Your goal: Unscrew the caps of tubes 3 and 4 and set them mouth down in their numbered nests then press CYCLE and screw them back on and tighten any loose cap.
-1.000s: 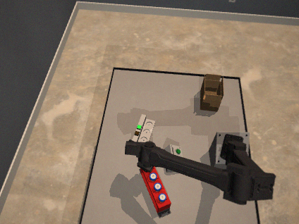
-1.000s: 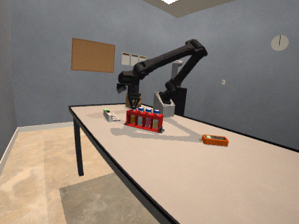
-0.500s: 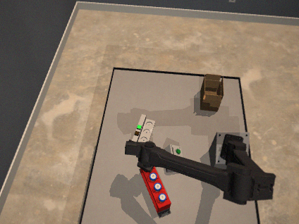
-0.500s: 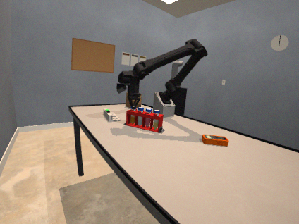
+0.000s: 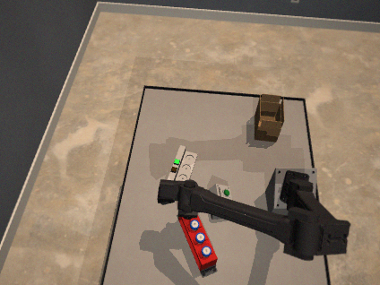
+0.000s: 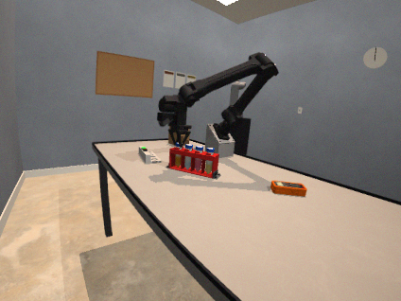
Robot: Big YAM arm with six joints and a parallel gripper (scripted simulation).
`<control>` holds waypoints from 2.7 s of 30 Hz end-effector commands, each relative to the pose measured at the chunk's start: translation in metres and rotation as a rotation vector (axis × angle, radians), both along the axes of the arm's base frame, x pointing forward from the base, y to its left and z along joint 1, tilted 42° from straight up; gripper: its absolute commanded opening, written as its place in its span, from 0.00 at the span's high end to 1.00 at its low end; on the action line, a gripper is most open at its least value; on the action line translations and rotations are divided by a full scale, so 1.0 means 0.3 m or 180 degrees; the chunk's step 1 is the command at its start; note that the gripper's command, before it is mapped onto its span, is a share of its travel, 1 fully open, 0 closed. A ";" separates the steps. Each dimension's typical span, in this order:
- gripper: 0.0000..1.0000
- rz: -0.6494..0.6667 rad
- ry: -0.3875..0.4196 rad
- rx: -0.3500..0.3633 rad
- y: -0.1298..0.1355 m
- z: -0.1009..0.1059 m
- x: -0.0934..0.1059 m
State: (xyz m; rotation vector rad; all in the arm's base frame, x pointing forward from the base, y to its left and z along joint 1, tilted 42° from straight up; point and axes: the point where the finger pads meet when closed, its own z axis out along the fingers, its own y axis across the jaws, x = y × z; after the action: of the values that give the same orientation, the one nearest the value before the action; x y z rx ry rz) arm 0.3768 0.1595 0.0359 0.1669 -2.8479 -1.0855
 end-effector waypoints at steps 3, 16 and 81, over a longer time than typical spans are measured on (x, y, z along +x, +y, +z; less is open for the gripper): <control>0.51 0.0829 -0.0782 0.0154 0.019 0.038 0.048; 0.51 0.2058 -0.1784 0.0370 0.001 0.006 -0.018; 1.00 0.0328 -0.0324 0.0067 0.002 0.011 -0.018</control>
State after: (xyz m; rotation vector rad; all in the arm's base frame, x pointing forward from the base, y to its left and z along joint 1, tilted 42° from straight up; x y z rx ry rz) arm 0.3722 0.1592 0.0351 0.6891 -2.8832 -1.1413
